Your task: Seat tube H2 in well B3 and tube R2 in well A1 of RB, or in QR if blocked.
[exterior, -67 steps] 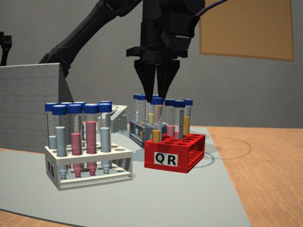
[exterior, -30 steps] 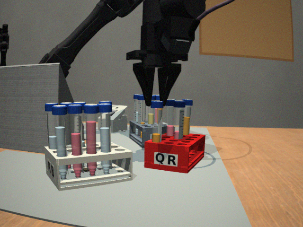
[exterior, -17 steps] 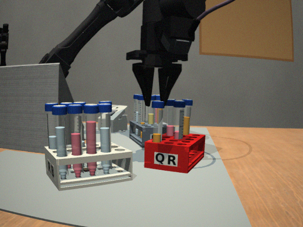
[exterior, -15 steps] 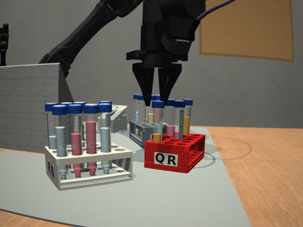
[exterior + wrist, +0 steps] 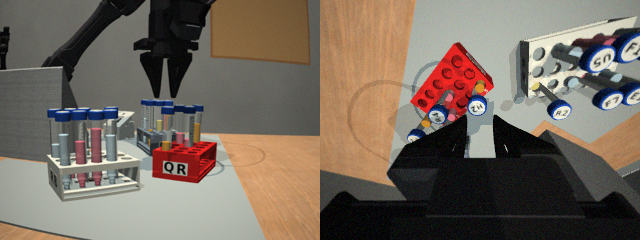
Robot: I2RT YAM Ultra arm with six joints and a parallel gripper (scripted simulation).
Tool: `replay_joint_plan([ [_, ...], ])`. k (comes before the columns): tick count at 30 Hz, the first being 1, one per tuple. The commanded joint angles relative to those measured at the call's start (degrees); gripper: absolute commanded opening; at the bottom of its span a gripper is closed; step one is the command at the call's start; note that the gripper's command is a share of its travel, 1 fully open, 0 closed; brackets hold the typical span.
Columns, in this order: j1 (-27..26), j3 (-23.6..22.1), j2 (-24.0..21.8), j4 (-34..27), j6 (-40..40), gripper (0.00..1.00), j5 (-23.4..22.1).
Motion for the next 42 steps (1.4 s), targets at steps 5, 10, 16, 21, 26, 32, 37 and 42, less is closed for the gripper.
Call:
replay_joint_plan([
  [5, -2.33, 3.62, -2.04, -5.16, -1.99, 0.3, 1.59],
  [10, -3.39, 6.16, -1.5, -8.24, -3.06, 0.3, 2.13],
  [16, -4.47, 8.81, -0.69, -11.38, -4.17, 0.3, 2.68],
  [21, -4.75, 10.01, -0.01, -12.62, -4.52, 0.3, 2.85],
  [26, -4.08, 0.68, -6.65, -9.95, -11.89, 0.3, 2.9],
  [32, -3.39, -10.15, -15.34, -7.77, -22.64, 0.3, 2.28],
  [37, -3.84, -10.6, -16.34, -6.91, -28.07, 0.3, 1.95],
  [42, -3.6, -9.09, -15.15, -6.49, -37.21, 0.3, 1.8],
])
